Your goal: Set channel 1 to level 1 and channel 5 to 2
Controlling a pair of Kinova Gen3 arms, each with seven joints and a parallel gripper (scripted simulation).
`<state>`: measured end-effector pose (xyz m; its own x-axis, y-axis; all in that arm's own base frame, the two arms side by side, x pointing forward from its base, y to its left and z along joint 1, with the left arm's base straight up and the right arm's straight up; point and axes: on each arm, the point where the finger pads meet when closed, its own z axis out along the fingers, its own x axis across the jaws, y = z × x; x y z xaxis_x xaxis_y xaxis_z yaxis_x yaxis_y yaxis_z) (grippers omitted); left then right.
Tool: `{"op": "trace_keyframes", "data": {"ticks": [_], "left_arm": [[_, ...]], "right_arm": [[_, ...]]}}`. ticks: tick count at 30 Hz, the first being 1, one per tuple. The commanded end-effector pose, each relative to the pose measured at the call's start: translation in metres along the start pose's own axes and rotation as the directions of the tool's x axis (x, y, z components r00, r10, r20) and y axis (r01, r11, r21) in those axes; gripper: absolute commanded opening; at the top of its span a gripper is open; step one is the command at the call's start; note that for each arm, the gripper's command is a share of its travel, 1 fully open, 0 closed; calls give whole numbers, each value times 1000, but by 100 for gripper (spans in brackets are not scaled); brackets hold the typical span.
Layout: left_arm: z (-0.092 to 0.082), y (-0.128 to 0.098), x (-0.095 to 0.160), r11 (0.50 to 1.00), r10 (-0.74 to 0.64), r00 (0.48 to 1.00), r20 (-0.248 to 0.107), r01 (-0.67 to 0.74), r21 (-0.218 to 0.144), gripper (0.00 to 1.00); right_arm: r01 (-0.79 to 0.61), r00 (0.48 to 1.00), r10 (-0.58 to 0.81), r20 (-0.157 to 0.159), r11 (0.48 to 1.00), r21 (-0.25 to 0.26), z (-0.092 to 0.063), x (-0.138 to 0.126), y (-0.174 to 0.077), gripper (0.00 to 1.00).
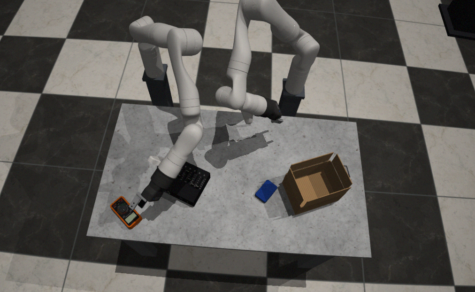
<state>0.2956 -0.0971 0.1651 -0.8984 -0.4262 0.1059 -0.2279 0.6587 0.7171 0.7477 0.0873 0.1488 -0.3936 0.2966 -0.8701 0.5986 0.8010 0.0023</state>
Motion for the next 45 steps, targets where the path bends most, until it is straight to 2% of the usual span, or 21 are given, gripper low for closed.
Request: {"op": "trace_keyframes", "data": {"ticks": [1, 34, 45], "left_arm": [[-1, 0, 0, 1000, -1, 1000, 1, 1, 1, 100], [2, 2, -4, 1000, 8, 1000, -11, -8, 9, 100], [10, 8, -16, 998, 41, 998, -50, -39, 41, 100]], "right_arm": [[-2, 1000, 2, 1, 1000, -1, -1, -1, 0, 100], [-2, 1000, 2, 1, 1000, -1, -1, -1, 0, 100], [-2, 1000, 2, 1, 1000, -1, -1, -1, 0, 100]]}}
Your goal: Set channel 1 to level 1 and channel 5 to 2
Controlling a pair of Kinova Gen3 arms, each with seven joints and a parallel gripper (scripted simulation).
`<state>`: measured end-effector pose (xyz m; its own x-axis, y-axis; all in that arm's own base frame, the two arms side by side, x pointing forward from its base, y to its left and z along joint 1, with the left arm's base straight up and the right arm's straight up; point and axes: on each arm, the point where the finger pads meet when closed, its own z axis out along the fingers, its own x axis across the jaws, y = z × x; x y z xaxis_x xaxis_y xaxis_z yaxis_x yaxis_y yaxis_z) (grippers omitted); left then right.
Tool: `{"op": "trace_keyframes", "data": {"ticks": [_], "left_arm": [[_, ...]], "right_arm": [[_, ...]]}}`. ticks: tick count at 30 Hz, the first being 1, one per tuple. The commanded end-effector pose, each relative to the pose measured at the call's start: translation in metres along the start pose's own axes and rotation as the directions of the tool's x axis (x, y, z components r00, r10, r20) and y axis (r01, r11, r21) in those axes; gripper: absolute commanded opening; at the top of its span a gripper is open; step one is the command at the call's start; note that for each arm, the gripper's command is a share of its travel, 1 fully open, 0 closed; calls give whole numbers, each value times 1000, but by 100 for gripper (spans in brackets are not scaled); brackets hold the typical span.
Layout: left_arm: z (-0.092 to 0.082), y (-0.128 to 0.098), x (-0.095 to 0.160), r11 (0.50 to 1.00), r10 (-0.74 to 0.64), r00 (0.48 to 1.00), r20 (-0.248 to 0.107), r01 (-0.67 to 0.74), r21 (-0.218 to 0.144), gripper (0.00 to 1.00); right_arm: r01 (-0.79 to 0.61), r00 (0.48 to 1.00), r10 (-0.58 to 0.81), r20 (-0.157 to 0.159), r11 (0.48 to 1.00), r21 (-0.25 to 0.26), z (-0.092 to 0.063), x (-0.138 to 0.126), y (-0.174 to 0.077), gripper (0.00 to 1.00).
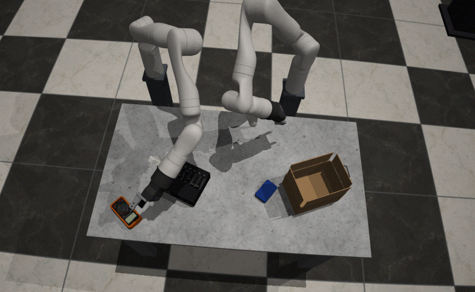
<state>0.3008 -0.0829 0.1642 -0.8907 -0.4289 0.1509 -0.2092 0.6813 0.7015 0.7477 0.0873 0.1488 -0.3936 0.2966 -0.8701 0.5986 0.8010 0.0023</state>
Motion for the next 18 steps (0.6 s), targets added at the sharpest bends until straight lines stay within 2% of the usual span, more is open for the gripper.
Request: {"op": "trace_keyframes", "data": {"ticks": [1, 9, 18], "left_arm": [[4, 2, -7, 1000, 17, 1000, -19, -16, 27, 100], [12, 10, -18, 997, 49, 997, -54, -45, 62, 100], [30, 27, -41, 985, 113, 987, -110, -97, 143, 100]], "right_arm": [[-2, 1000, 2, 1, 1000, -1, -1, -1, 0, 100], [-2, 1000, 2, 1, 1000, -1, -1, -1, 0, 100], [-2, 1000, 2, 1, 1000, -1, -1, -1, 0, 100]]}}
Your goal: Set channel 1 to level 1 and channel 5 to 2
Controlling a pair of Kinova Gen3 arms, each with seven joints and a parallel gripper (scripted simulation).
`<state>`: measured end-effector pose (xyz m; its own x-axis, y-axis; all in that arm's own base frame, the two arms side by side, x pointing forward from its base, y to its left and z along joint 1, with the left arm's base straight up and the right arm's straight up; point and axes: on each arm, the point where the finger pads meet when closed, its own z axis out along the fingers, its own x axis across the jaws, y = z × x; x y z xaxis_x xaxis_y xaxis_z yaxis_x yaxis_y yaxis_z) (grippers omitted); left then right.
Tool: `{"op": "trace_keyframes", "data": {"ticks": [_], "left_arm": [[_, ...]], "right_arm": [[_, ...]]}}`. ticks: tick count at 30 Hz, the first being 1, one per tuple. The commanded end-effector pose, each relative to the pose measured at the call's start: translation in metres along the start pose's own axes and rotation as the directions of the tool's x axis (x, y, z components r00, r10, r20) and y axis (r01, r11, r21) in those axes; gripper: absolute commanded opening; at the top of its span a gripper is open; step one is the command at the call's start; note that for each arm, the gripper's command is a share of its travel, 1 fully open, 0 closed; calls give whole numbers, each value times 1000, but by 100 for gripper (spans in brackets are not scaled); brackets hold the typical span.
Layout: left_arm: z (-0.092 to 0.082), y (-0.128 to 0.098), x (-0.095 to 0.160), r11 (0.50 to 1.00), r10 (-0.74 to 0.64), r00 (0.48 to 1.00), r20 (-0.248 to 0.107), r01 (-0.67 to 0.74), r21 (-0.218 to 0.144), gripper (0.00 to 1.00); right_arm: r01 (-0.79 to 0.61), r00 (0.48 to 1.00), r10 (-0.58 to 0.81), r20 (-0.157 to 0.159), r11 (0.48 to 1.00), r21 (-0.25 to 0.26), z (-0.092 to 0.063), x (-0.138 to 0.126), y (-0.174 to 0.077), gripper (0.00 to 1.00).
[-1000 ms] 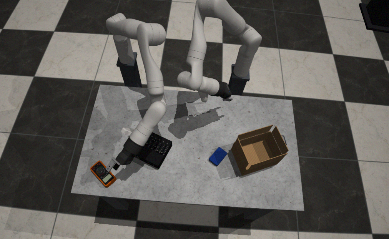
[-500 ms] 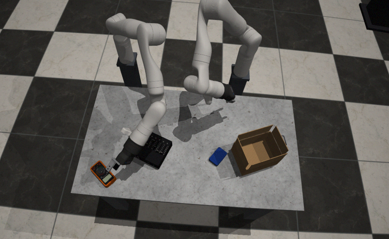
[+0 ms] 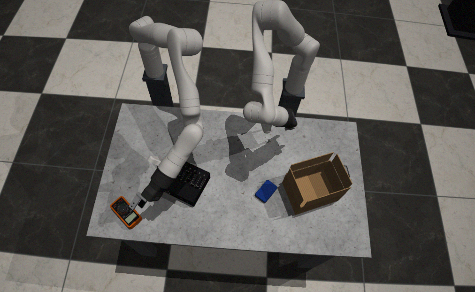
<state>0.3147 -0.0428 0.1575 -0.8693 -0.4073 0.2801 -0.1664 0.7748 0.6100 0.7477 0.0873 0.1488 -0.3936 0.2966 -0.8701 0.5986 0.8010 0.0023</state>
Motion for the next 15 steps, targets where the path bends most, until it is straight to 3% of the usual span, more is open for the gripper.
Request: {"op": "trace_keyframes", "data": {"ticks": [1, 3, 5, 15], "left_arm": [[8, 12, -13, 999, 18, 999, -32, -16, 52, 100], [12, 18, -19, 997, 34, 998, -44, -30, 75, 100], [12, 18, -19, 997, 34, 998, -44, -30, 75, 100], [39, 58, -47, 972, 120, 989, -86, -100, 214, 100]], "right_arm": [[-2, 1000, 2, 1, 1000, -1, -1, -1, 0, 100], [-2, 1000, 2, 1, 1000, -1, -1, -1, 0, 100], [-2, 1000, 2, 1, 1000, -1, -1, -1, 0, 100], [-2, 1000, 2, 1, 1000, -1, -1, -1, 0, 100]]}}
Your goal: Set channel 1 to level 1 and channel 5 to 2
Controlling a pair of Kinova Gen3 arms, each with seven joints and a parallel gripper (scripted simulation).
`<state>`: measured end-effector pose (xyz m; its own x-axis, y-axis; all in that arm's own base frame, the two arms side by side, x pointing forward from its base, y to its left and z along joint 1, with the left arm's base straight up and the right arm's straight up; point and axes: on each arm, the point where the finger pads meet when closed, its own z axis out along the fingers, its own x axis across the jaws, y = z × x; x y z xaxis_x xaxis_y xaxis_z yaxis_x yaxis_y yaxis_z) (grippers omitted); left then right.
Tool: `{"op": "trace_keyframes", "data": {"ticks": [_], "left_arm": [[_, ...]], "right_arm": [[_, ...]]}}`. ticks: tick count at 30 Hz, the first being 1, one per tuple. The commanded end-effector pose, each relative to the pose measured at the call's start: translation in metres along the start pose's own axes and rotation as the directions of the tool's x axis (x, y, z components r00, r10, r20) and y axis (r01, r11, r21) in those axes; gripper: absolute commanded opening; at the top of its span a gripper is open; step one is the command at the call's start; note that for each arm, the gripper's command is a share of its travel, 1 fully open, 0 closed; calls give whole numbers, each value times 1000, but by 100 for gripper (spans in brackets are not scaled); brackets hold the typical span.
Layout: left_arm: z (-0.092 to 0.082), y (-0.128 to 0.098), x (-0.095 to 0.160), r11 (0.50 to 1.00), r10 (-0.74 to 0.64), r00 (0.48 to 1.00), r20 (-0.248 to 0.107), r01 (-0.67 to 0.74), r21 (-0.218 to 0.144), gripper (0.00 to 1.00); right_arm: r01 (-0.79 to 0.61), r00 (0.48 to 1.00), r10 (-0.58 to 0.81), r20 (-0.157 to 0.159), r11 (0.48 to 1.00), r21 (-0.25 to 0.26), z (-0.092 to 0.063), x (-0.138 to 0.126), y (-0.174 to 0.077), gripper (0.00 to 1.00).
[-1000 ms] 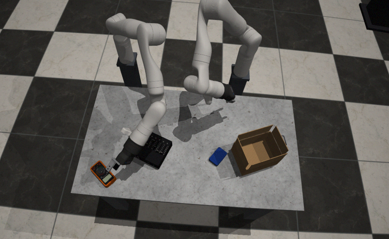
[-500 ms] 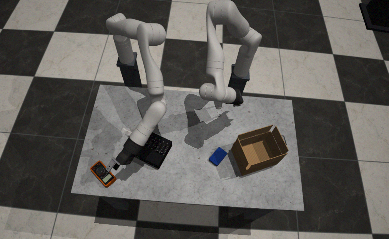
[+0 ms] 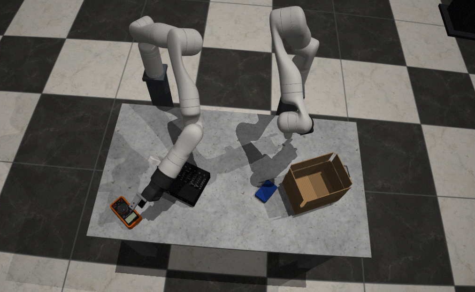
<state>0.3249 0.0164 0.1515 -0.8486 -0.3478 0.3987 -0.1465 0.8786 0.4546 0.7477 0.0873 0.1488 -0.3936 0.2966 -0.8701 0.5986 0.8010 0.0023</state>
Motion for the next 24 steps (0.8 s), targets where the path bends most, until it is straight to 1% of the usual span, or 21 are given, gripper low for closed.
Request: {"op": "trace_keyframes", "data": {"ticks": [1, 5, 7, 11, 16, 22, 24], "left_arm": [[9, 25, -13, 997, 11, 1000, -21, -10, 74, 100], [19, 48, -22, 990, 45, 999, -25, -41, 138, 100], [19, 48, -22, 990, 45, 999, -25, -41, 138, 100], [30, 73, -29, 977, 76, 997, -19, -70, 202, 100], [46, 107, -35, 954, 109, 994, 4, -106, 279, 100], [68, 149, -37, 922, 137, 989, 52, -147, 359, 100], [68, 149, -37, 922, 137, 989, 52, -147, 359, 100]], "right_arm": [[-2, 1000, 2, 1, 1000, -1, -1, -1, 0, 100], [-2, 1000, 2, 1, 1000, -1, -1, -1, 0, 100], [-2, 1000, 2, 1, 1000, -1, -1, -1, 0, 100], [-2, 1000, 2, 1, 1000, -1, -1, -1, 0, 100], [-2, 1000, 2, 1, 1000, -1, -1, -1, 0, 100], [-2, 1000, 2, 1, 1000, -1, -1, -1, 0, 100], [-2, 1000, 2, 1, 1000, -1, -1, -1, 0, 100]]}}
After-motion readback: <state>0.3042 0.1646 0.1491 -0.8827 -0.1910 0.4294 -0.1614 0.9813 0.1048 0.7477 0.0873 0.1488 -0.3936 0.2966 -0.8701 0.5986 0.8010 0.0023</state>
